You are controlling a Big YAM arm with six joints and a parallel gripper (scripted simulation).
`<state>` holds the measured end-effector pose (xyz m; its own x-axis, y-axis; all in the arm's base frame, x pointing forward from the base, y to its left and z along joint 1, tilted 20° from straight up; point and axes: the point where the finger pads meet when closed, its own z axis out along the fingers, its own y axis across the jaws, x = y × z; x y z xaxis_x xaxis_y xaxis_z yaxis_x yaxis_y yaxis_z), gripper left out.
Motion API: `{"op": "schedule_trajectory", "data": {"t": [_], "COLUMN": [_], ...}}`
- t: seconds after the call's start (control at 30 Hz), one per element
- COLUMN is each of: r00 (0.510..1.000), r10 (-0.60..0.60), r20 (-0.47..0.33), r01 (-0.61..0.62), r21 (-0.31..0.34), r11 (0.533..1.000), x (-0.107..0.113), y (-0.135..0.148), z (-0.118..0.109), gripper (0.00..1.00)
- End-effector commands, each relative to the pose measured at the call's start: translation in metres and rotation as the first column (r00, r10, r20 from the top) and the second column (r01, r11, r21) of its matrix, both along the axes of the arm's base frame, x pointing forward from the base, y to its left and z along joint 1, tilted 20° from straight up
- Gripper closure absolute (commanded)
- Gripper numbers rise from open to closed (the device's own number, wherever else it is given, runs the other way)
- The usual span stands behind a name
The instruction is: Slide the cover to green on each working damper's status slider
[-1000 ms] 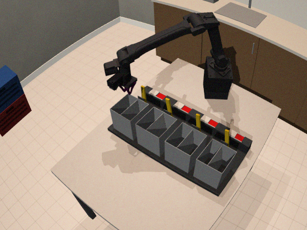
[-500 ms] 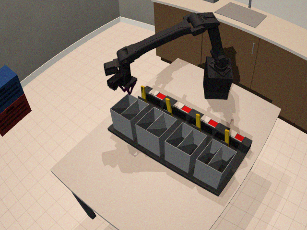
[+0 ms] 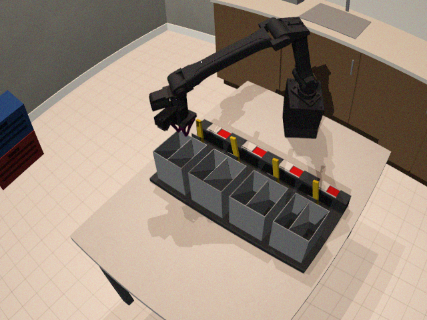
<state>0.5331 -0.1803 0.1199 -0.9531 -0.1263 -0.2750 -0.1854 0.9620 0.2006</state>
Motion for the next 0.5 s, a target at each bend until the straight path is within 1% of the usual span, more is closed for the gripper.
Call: {"op": "schedule_trajectory", "data": {"t": [0.0, 0.17, 0.37, 0.47], "r00": [0.999, 0.999, 0.999, 0.999], "r10": [-0.008, -0.008, -0.01, -0.01], "r20": [0.042, 0.043, 0.046, 0.046], "r01": [0.009, 0.009, 0.01, 0.01], "r21": [-0.017, -0.014, -0.006, -0.006], "r11": [1.0, 1.0, 1.0, 1.0], "x": [0.004, -0.005, -0.026, -0.028], "y": [0.033, 0.082, 0.149, 0.153], "z": [0.029, 0.038, 0.049, 0.049], "gripper": [0.64, 0.64, 0.64, 0.64]}}
